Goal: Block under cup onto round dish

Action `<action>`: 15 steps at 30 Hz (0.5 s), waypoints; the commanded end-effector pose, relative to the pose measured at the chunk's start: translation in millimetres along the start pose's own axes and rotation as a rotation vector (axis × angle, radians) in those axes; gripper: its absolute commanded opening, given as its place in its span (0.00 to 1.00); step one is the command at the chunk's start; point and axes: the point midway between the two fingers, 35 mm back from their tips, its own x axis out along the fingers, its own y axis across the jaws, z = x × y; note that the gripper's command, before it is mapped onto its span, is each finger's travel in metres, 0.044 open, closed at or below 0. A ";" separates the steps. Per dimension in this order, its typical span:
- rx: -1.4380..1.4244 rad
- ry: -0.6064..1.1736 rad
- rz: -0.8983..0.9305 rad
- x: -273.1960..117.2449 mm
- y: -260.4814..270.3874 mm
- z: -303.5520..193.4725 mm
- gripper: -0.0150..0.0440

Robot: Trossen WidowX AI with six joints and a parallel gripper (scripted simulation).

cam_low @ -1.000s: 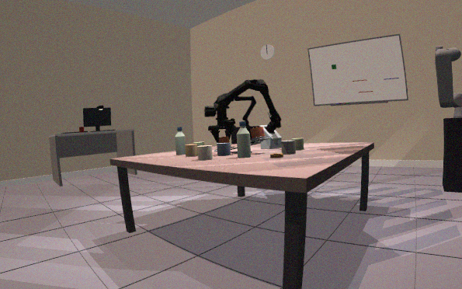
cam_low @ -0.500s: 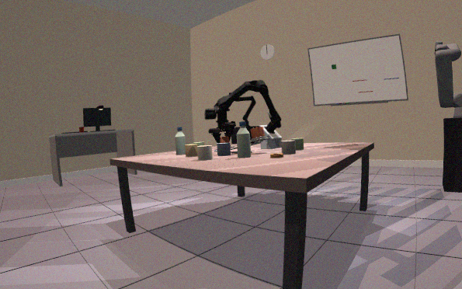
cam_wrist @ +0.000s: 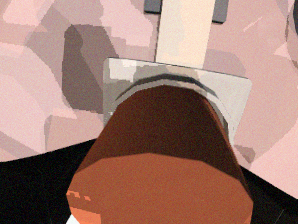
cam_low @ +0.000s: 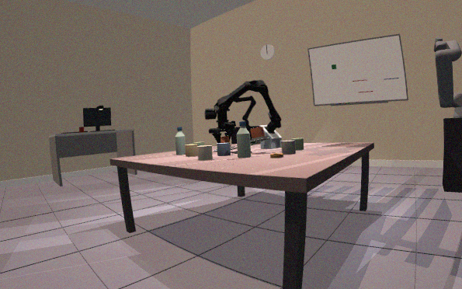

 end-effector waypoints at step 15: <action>-0.004 0.004 -0.007 -23.5 -5.3 -2.4 0.25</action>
